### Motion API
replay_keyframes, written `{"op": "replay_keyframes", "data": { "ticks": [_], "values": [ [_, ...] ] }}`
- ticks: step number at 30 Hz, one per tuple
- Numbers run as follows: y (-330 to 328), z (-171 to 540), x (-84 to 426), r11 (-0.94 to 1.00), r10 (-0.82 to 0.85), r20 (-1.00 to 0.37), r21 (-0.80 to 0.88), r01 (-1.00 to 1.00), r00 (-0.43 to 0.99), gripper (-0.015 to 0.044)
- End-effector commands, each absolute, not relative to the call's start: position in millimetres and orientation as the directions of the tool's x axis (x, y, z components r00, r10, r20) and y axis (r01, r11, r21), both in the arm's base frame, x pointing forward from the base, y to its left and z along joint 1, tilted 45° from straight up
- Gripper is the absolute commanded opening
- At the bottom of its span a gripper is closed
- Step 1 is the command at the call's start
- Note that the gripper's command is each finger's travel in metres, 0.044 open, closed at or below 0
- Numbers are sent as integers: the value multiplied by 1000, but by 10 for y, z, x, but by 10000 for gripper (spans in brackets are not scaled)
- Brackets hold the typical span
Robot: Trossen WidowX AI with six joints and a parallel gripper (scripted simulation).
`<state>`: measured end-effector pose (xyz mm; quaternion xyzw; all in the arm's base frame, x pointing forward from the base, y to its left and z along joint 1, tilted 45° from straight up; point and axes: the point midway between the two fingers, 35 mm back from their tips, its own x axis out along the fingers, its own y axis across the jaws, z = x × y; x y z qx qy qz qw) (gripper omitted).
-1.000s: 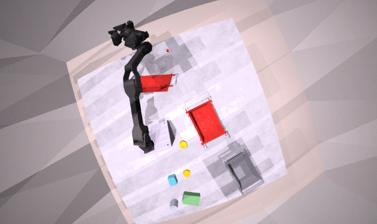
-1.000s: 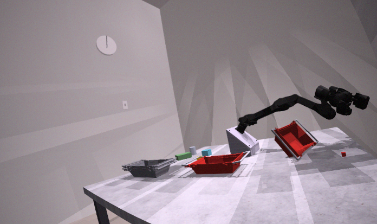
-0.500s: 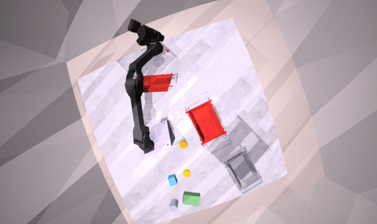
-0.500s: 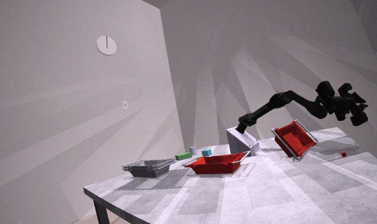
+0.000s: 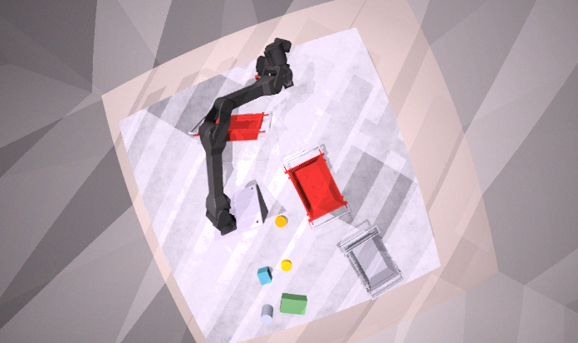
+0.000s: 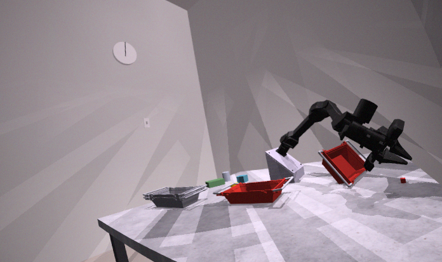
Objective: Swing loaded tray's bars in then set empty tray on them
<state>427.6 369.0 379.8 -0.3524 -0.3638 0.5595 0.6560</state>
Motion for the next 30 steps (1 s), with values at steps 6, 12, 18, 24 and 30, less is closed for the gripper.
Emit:
{"op": "replay_keyframes", "data": {
  "ticks": [6,12,18,24,30],
  "values": [
    [2774,2647,4822,232,920,-247,-282,-931,305,83],
    [2017,1904,4786,457,825,-469,230,-859,314,83],
    [1305,1318,4420,654,739,-637,603,-458,217,83],
    [867,1032,3990,710,703,-705,703,-37,97,83],
    [867,1032,3990,710,703,-705,703,-37,97,83]
  ]
}}
